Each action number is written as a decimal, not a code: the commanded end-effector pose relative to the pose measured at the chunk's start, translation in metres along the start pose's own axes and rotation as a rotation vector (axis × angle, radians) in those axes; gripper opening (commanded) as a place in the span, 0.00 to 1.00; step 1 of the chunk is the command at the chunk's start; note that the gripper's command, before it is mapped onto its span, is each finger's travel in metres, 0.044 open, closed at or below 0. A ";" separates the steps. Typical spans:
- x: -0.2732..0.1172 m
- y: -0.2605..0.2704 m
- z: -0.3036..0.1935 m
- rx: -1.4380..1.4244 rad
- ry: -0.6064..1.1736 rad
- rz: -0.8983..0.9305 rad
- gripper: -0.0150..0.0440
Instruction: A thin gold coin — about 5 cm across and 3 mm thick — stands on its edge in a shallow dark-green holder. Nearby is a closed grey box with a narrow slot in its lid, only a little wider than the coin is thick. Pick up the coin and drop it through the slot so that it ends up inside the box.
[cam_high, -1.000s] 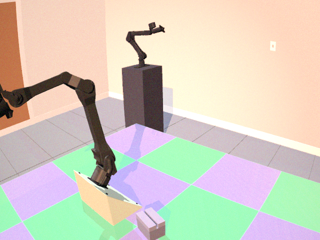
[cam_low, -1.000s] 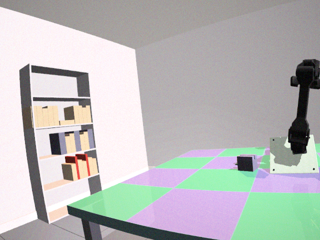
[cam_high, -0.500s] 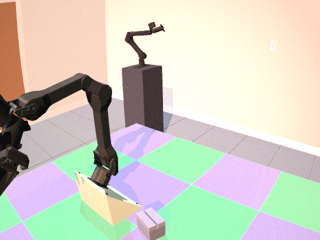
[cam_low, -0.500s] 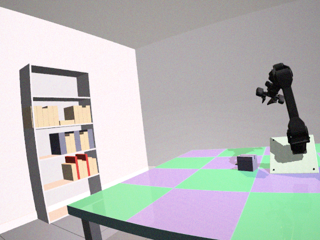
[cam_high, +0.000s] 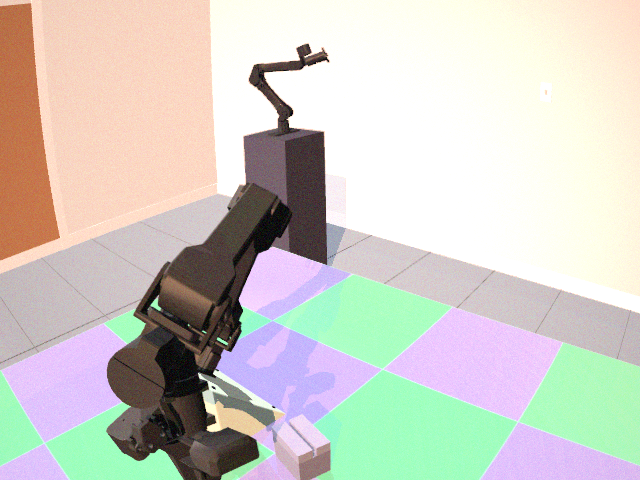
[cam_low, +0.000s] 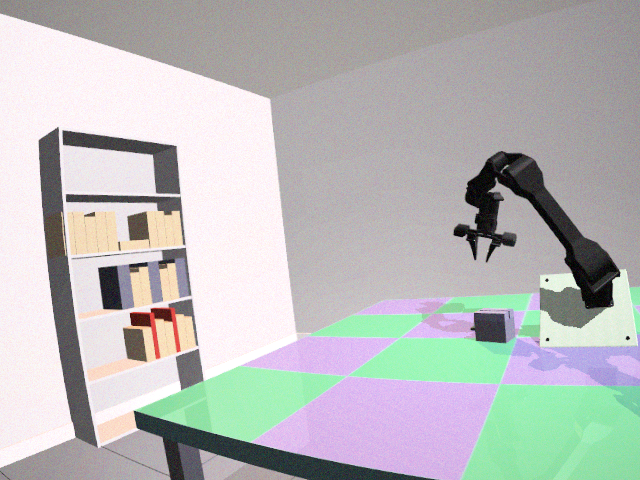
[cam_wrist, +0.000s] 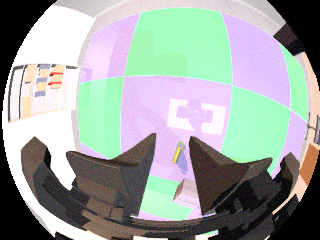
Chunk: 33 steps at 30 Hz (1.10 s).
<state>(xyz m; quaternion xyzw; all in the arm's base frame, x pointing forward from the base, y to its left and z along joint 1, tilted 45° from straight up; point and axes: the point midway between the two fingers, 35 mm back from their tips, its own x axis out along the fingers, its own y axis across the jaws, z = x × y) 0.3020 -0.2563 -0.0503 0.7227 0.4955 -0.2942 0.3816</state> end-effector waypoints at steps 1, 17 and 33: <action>0.029 0.010 -0.055 0.070 0.104 -0.135 0.53; 0.084 -0.008 -0.120 0.145 0.181 -0.300 0.53; 0.110 -0.016 -0.125 0.145 0.182 -0.300 0.53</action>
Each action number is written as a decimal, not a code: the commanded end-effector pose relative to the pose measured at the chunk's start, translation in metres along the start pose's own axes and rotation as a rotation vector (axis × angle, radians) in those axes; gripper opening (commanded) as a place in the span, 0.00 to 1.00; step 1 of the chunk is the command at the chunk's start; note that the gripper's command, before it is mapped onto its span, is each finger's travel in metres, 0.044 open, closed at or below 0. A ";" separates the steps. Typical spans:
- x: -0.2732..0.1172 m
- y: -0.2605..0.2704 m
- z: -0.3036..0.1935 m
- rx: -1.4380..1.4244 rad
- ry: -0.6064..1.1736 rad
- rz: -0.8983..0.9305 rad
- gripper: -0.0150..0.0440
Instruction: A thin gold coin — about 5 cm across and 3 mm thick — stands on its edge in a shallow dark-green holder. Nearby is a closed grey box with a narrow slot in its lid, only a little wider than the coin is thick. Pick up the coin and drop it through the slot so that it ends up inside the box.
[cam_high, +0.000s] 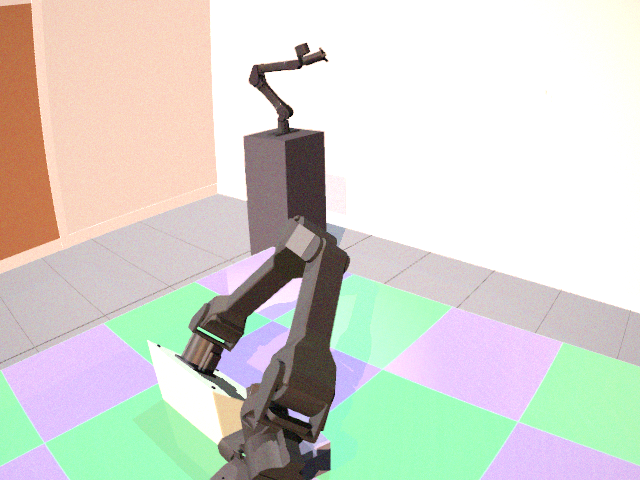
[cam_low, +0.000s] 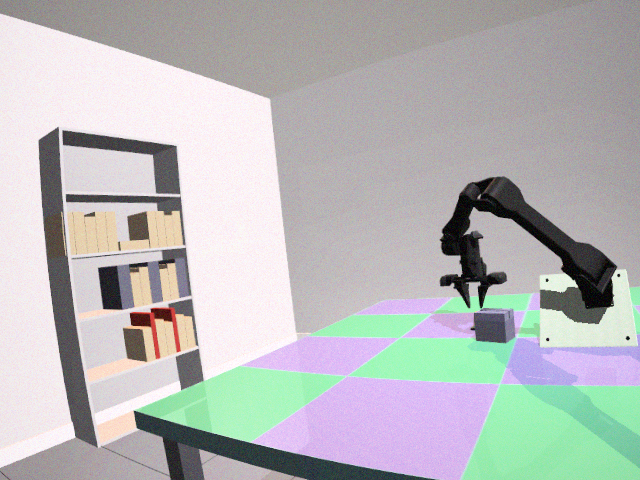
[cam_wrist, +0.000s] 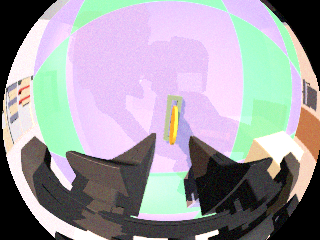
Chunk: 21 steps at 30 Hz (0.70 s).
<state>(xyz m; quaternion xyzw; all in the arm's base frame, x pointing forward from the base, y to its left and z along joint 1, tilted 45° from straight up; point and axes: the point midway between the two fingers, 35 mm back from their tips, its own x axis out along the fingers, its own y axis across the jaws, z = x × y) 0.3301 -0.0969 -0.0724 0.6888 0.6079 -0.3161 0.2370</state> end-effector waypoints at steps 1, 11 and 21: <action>0.006 -0.001 0.000 0.005 0.004 0.000 0.53; 0.023 -0.001 0.000 0.005 0.005 0.000 0.53; 0.038 -0.001 -0.001 0.005 0.006 0.000 0.53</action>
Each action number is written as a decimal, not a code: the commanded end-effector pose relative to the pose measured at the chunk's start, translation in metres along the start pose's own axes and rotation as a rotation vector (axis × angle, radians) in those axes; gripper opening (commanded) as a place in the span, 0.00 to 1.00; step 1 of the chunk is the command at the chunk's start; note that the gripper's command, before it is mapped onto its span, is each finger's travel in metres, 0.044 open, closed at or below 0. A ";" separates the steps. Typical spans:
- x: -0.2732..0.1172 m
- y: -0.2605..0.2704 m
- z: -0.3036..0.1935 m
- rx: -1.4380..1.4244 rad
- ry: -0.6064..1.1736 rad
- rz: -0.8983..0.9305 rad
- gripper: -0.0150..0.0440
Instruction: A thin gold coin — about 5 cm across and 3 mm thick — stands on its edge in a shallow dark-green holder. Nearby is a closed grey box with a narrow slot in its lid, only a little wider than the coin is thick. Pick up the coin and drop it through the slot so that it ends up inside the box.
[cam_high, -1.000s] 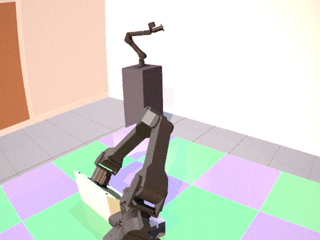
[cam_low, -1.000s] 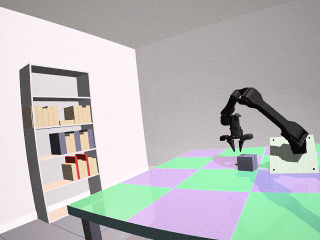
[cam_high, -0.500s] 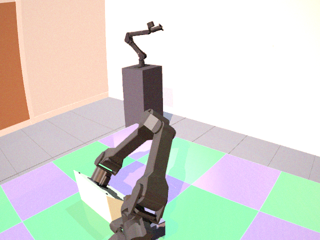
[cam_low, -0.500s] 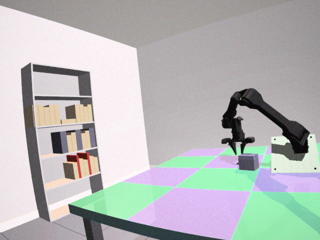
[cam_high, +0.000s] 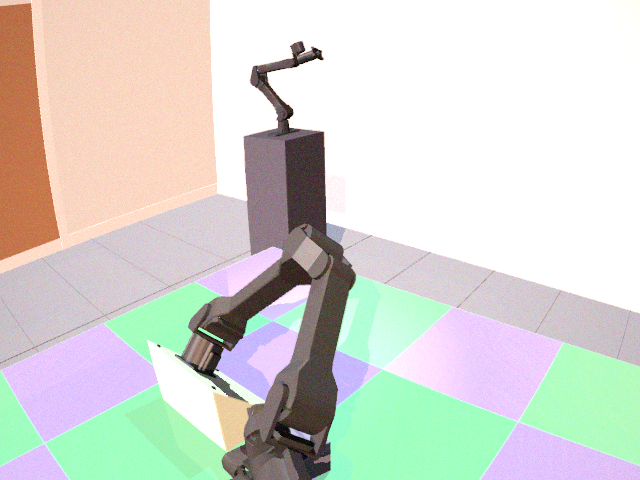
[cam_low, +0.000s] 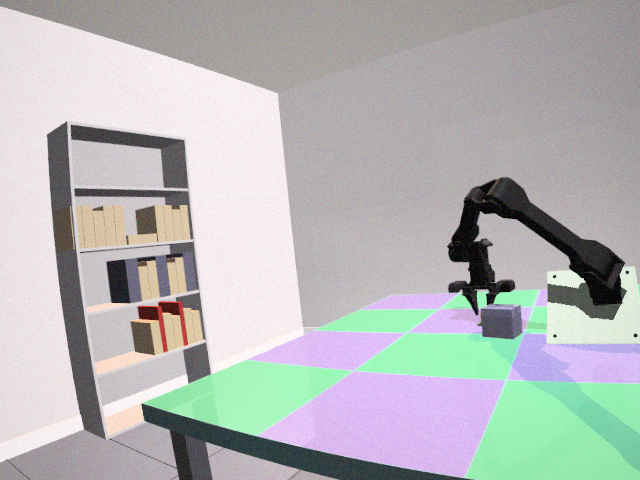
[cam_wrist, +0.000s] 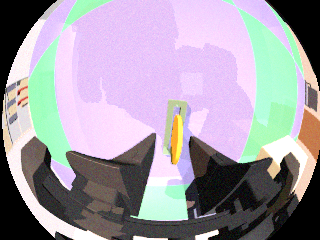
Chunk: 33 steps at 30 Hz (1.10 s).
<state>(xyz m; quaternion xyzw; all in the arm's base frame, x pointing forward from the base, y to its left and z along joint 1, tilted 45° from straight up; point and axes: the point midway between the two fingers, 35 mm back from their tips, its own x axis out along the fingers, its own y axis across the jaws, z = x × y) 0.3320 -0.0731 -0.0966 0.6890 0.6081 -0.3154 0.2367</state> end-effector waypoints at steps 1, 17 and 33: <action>0.006 -0.001 0.000 0.005 0.005 0.000 0.53; 0.013 -0.002 -0.001 0.005 0.005 0.000 0.25; -0.010 0.001 0.001 0.006 0.002 0.001 0.25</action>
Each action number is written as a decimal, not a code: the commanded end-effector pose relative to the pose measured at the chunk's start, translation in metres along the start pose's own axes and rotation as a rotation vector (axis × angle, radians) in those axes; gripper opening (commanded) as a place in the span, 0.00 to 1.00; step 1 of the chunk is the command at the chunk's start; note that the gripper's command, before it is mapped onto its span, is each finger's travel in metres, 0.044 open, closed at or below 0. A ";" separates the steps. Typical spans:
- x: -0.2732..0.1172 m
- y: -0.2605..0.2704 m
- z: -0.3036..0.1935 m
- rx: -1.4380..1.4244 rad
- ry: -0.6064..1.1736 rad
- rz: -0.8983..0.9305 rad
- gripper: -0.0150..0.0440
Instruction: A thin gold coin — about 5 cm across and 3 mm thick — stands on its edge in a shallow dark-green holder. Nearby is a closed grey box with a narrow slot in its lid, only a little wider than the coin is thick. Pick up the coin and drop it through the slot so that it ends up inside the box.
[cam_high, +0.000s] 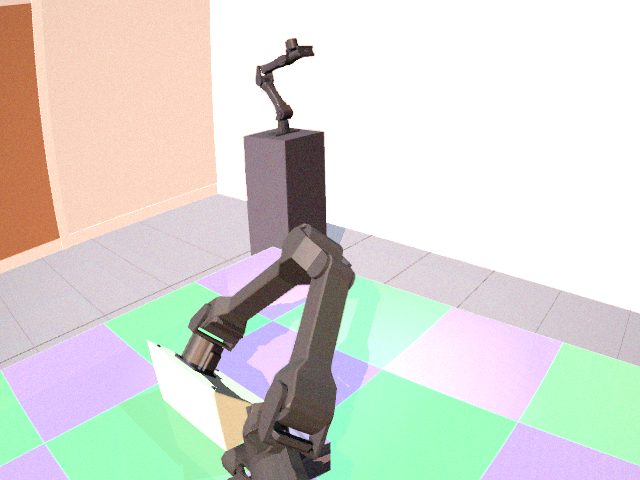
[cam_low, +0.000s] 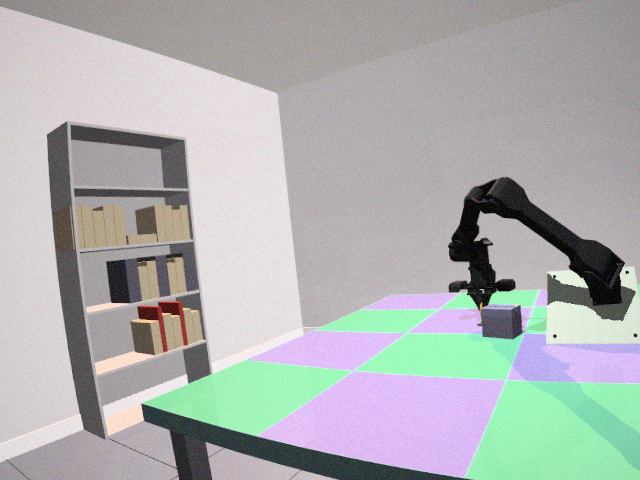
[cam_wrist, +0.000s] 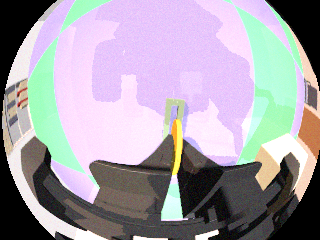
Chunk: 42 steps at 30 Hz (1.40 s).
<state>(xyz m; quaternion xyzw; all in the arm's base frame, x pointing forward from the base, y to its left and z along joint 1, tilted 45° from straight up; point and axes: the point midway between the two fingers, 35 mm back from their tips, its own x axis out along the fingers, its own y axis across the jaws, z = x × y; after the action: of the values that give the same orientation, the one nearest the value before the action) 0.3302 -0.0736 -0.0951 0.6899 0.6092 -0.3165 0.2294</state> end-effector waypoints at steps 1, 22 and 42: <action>-0.011 0.003 0.001 -0.005 -0.007 0.006 0.25; -0.065 0.001 0.001 -0.005 -0.009 0.007 0.25; -0.081 0.002 0.000 -0.365 -0.009 0.004 0.25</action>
<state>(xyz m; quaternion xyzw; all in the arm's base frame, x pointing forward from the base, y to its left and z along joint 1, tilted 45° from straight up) 0.3262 -0.1293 -0.0376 0.6522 0.6451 -0.2302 0.3248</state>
